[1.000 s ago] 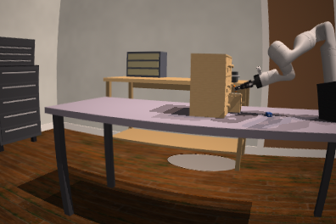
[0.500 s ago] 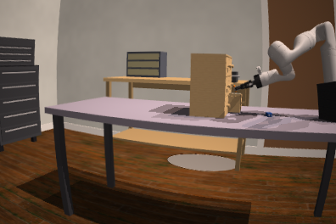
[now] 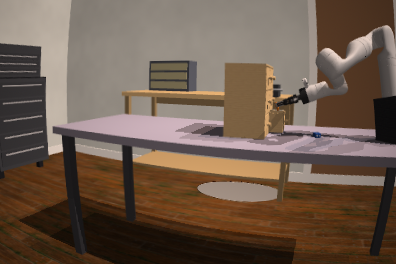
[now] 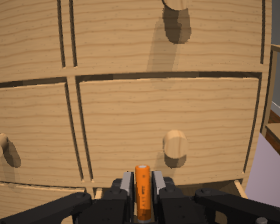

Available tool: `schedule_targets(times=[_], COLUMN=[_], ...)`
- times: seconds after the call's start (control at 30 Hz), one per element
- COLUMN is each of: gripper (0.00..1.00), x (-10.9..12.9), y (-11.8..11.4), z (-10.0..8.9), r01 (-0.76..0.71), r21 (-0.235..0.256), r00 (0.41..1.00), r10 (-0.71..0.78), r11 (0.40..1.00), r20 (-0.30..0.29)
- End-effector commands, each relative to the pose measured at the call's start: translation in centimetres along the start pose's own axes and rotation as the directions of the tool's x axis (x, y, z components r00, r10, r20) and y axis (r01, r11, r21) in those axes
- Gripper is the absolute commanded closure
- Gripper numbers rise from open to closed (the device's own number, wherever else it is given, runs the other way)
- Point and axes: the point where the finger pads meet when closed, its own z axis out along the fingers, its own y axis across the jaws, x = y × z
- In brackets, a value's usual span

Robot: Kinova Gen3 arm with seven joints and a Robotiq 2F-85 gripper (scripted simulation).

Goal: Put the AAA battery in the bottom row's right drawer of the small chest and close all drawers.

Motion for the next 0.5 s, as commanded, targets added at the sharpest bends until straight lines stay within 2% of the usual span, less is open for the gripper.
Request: schedule_targets(times=[0.0, 0.1, 0.47], gripper=[0.83, 0.76, 0.76], x=[0.09, 0.09, 0.09], y=[-0.01, -0.01, -0.01], z=[0.01, 0.01, 0.01], r01=[0.000, 0.000, 0.000], r21=[0.000, 0.000, 0.000], r00=[1.000, 1.000, 1.000], r10=[0.000, 0.000, 0.000], r11=[1.000, 1.000, 1.000], r20=[-0.002, -0.002, -0.002])
